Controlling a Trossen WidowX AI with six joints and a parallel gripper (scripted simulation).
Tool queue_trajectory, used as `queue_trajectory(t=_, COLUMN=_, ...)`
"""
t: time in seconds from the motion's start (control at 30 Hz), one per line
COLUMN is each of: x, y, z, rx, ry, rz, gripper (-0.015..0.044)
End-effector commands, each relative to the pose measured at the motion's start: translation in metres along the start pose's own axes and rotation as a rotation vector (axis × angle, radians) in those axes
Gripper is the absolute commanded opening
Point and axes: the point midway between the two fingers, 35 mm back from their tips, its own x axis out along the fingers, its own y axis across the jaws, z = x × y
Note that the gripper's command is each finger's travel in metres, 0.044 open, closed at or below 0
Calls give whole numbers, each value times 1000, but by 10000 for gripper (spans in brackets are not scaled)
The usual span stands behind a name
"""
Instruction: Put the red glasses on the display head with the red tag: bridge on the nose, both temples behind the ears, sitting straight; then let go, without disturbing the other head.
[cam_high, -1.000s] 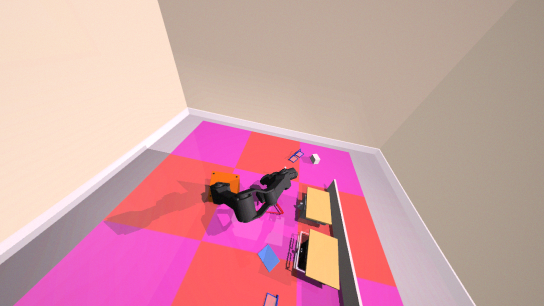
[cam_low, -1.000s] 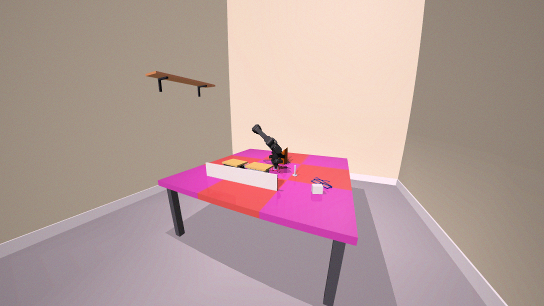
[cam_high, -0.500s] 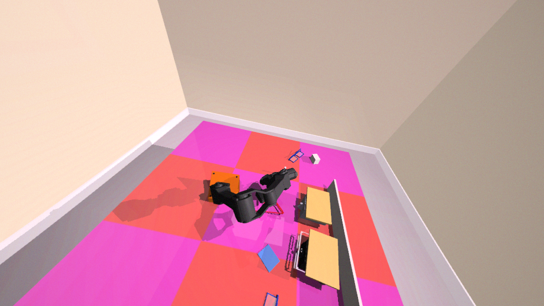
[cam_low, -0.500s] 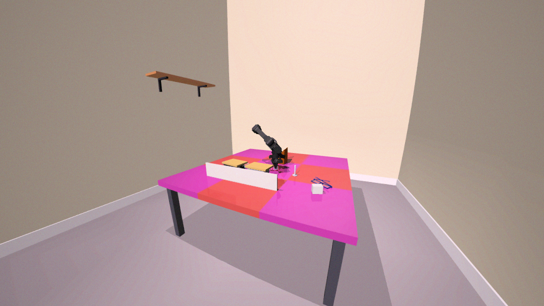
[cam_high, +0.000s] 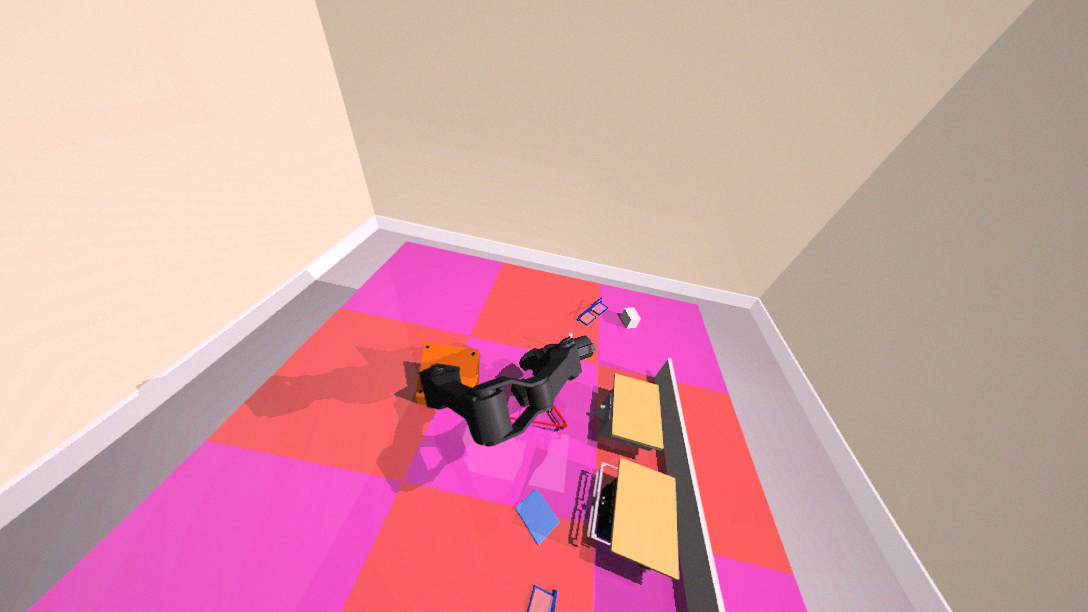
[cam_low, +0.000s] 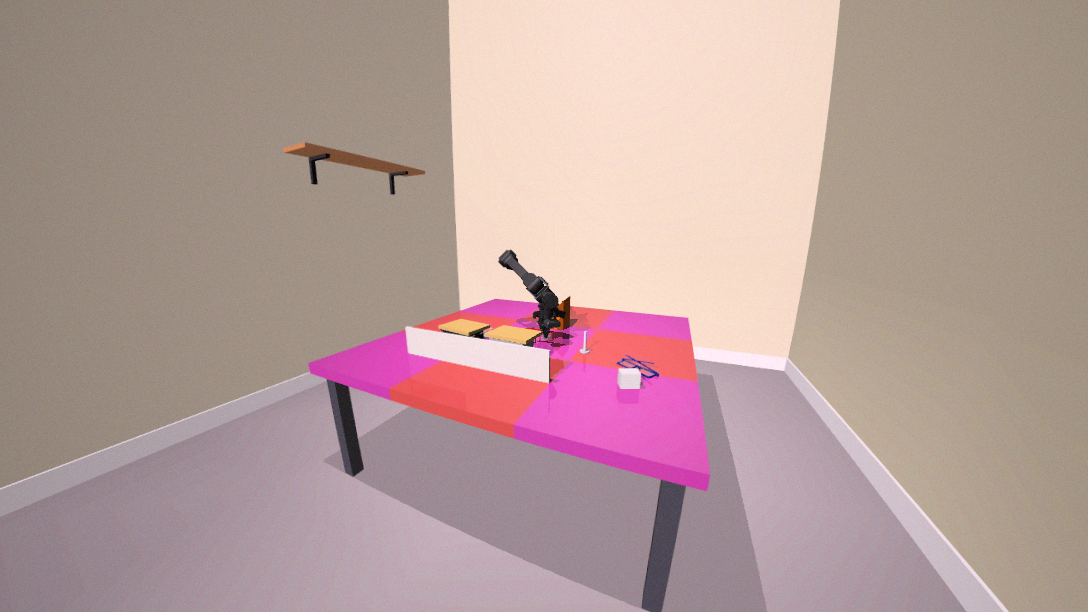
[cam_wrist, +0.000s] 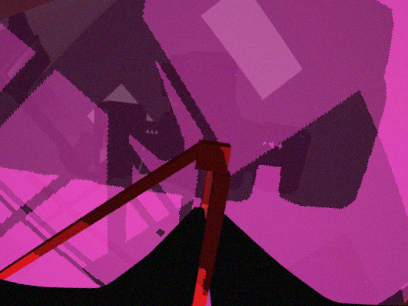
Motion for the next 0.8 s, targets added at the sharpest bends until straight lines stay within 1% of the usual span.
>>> queue_trajectory(t=0.0, x=-9, y=-3, z=0, rx=3, ry=-2, rz=-5, gripper=0)
queue_trajectory(t=0.5, x=-96, y=-5, z=1, rx=-5, ry=-1, rz=-3, gripper=0)
queue_trajectory(t=0.57, x=-103, y=-4, z=1, rx=-5, ry=0, rz=-2, gripper=0)
queue_trajectory(t=0.77, x=-104, y=-4, z=1, rx=5, ry=0, rz=-2, gripper=0)
